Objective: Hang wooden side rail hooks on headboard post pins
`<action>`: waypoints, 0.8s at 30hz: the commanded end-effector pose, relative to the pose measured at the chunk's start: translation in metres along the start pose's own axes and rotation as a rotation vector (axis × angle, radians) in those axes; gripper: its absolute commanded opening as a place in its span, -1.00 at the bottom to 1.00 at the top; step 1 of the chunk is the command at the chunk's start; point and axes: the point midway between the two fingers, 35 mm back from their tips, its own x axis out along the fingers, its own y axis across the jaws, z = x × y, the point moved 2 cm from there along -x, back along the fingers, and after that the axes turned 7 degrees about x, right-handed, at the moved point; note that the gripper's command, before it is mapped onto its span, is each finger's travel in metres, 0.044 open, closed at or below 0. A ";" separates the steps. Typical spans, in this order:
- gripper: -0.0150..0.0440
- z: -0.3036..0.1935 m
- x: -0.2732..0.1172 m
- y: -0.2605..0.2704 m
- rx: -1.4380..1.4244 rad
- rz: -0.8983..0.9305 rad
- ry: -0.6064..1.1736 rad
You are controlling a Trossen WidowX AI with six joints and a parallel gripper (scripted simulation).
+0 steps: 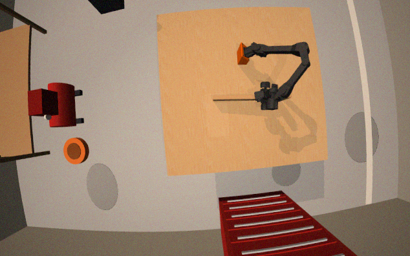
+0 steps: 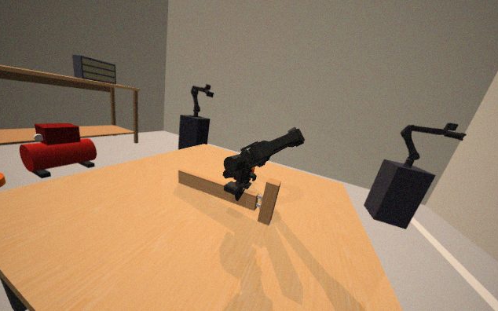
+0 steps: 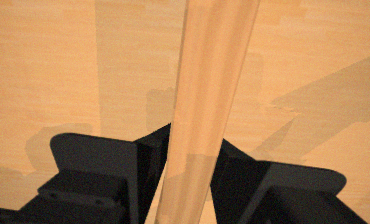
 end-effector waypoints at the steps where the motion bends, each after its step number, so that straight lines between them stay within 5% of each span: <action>1: -0.49 -0.003 -0.004 0.000 -0.003 0.013 0.002; 24: -0.49 -0.005 -0.005 0.001 -0.003 0.013 0.002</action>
